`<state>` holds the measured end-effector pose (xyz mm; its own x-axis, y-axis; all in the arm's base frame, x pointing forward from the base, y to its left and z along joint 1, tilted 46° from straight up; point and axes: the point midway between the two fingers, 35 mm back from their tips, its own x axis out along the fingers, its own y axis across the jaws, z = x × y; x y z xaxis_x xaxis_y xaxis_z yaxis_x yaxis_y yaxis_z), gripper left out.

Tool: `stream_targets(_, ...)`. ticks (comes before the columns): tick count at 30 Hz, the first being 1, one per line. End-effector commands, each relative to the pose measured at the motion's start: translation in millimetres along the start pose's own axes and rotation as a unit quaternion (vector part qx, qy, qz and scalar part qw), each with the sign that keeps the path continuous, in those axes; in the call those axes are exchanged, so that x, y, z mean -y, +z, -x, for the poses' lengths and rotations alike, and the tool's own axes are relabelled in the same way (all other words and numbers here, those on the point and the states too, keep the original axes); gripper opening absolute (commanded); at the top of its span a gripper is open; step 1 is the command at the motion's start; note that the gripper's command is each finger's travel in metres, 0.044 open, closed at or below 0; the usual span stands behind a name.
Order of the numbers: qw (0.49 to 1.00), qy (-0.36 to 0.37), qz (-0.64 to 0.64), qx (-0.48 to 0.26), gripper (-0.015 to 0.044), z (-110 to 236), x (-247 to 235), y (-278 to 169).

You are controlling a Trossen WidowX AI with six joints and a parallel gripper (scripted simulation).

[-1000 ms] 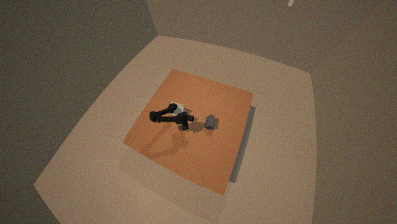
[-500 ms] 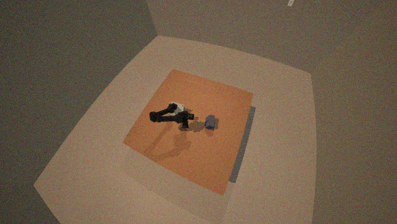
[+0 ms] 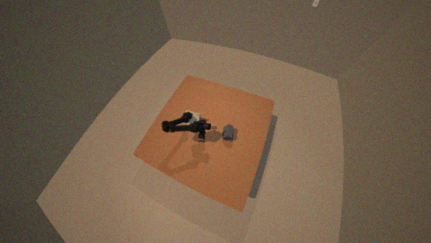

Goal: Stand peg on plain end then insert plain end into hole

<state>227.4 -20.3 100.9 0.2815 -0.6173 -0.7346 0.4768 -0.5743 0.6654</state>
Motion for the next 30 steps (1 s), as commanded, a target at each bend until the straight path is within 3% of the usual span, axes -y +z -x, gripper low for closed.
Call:
stream_targets(1,1.000,-0.003,-0.014,-0.014,0.0000,-0.9,2.2,-2.8)
stream_targets(30,0.990,-0.018,-0.090,-0.106,0.0000,-10.0,17.6,-27.7)
